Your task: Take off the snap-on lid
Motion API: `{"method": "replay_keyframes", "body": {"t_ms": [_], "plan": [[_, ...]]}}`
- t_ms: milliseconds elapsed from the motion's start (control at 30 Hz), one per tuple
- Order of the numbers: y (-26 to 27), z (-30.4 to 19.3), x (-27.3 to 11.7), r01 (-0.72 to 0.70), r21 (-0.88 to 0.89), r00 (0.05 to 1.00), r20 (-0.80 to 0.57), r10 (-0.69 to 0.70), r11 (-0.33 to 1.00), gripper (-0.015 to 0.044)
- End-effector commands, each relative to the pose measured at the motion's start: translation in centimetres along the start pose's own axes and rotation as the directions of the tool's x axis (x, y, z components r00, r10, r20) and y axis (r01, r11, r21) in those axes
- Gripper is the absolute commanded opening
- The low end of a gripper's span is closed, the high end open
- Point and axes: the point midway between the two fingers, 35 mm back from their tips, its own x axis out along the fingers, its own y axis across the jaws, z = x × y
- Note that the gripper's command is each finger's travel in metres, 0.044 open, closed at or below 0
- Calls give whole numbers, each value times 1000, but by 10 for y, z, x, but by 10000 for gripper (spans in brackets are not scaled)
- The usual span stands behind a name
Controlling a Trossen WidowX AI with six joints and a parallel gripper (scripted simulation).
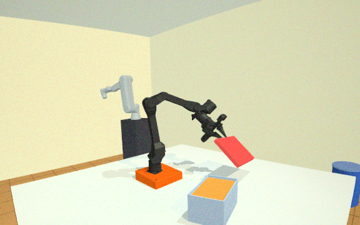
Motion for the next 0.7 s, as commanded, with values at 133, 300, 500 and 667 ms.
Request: {"method": "replay_keyframes", "body": {"t_ms": [133, 300, 500, 667], "plan": [[-2, 0, 3, -10, 3, 1000, 0, 10, 1000, 0], [-5, 0, 5, -10, 3, 1000, 0, 10, 1000, 0], [-9, 0, 9, -10, 3, 1000, 0, 10, 1000, 0], [-12, 0, 11, -10, 3, 1000, 0, 10, 1000, 0]]}}
